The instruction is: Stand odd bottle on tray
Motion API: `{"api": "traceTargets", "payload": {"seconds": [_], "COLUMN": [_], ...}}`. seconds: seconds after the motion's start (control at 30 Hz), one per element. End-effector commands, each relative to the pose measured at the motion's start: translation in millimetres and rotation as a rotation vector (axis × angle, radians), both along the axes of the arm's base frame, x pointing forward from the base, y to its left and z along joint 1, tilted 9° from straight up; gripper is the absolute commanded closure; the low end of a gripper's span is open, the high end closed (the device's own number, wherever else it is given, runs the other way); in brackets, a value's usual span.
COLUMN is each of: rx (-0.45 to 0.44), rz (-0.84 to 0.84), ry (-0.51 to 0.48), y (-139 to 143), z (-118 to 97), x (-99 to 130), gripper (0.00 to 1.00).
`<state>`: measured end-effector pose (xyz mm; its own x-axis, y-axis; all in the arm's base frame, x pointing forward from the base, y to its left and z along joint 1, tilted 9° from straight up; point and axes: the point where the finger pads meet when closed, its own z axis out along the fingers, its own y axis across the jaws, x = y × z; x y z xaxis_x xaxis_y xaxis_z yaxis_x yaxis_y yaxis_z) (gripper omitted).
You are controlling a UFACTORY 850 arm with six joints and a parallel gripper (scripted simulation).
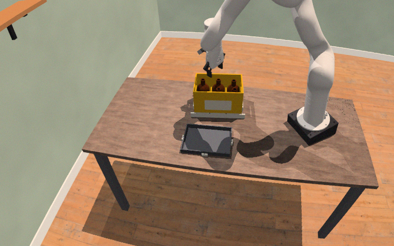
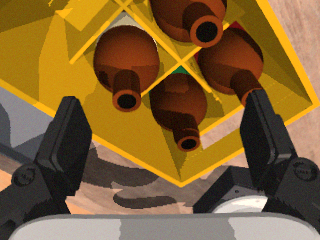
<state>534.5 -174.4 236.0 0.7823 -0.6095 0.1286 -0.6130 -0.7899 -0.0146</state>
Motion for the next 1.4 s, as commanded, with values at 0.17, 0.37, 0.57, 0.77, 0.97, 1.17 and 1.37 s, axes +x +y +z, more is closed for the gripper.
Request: {"api": "traceTargets", "payload": {"seconds": [0.17,0.37,0.57,0.77,0.97,1.17,1.37], "rx": [0.137,0.152,0.152,0.152,0.152,0.152,0.152], "rz": [-0.082,-0.094,-0.094,-0.094,-0.094,-0.094,-0.094], "ry": [-0.02,-0.025,-0.025,-0.025,-0.025,-0.025,-0.025], "y": [-33,-37,-37,-37,-37,-37,-37], "z": [-10,-11,-11,-11,-11,-11,-11], "x": [-17,-19,-19,-19,-19,-19,-19], "gripper": [0.0,0.0,1.0,1.0,1.0,1.0,1.0]}}
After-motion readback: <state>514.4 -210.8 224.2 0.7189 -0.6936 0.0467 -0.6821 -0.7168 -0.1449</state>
